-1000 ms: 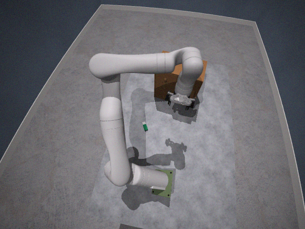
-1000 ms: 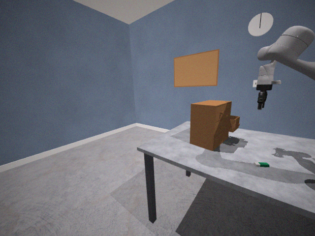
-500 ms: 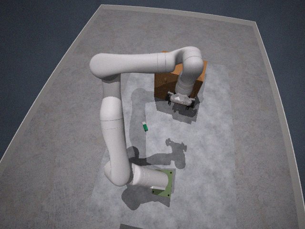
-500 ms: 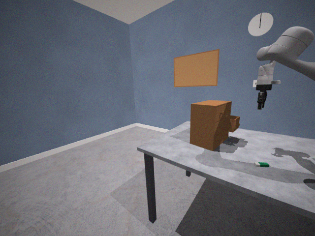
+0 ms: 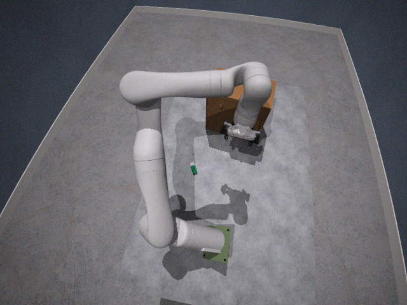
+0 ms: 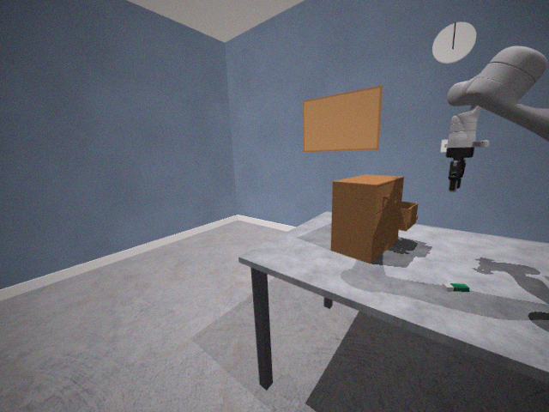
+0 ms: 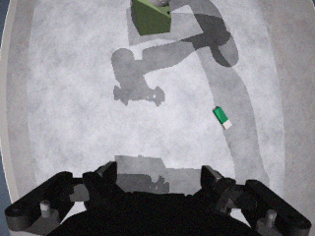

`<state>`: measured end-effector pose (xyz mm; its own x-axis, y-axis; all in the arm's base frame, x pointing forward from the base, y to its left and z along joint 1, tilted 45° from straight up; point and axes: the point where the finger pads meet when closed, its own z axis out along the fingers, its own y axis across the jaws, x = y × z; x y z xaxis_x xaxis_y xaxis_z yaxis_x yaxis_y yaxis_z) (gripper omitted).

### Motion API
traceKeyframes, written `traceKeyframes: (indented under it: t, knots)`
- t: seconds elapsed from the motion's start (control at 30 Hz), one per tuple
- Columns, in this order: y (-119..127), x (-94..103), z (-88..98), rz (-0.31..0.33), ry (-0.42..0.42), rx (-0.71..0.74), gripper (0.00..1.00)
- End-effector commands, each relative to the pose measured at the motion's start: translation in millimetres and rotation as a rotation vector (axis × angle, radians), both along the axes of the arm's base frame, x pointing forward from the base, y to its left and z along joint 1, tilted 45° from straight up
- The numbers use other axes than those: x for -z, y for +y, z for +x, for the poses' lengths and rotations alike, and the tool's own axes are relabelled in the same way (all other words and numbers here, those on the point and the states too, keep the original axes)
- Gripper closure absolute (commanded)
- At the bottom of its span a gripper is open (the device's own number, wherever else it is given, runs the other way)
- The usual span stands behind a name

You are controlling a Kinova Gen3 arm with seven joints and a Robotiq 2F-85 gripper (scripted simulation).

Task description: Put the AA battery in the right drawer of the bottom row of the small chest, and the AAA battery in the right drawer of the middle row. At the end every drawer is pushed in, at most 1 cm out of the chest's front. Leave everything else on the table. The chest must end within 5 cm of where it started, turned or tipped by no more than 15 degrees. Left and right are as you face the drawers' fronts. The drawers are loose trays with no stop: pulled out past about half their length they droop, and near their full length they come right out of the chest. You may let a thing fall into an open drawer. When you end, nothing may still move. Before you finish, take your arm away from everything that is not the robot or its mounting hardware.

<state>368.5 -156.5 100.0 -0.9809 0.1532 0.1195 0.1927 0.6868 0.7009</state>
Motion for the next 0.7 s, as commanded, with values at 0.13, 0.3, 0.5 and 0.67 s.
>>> traceKeyframes:
  t: [0.13,0.3,0.5,0.67]
  knots:
    - [-1,0.0,-2.7,-0.002,-0.001,0.001,0.0]
    - [-4,3.3,-28.0,-0.005,0.0,0.003,0.0]
    - [1,7.5,-93.3,0.0,0.0,0.001,0.0]
    - [1,7.5,-96.0,0.0,-0.001,0.0,0.0]
